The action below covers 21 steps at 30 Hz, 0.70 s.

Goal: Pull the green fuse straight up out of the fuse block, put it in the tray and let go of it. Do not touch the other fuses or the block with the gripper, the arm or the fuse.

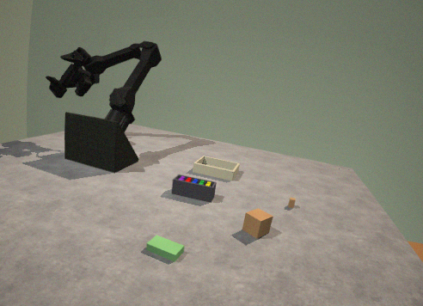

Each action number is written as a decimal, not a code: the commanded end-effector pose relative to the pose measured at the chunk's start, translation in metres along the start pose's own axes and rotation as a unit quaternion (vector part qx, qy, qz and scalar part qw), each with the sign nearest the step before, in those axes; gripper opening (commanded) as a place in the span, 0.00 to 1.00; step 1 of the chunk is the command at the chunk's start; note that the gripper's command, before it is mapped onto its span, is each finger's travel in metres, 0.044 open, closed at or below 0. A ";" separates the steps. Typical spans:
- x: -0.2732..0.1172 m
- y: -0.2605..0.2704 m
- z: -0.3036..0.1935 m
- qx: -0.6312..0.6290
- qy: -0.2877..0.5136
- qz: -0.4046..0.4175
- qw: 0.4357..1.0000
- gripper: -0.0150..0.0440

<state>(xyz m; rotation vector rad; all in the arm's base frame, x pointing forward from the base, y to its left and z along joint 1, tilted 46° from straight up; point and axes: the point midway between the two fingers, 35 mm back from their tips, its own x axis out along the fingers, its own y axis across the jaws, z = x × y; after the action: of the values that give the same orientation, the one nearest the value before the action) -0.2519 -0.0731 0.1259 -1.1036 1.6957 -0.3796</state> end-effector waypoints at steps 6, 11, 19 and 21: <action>-0.018 0.010 -0.007 -0.072 0.025 0.035 0.996 0.67; -0.069 0.046 -0.008 -0.129 0.074 0.132 0.980 0.44; -0.178 0.093 0.025 -0.198 0.097 0.338 0.915 0.36; -0.205 0.100 0.039 -0.207 0.089 0.390 0.893 0.36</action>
<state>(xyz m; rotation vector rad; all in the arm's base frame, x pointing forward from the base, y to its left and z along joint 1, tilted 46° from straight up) -0.2719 0.1066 0.1482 -0.7551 2.2483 0.2349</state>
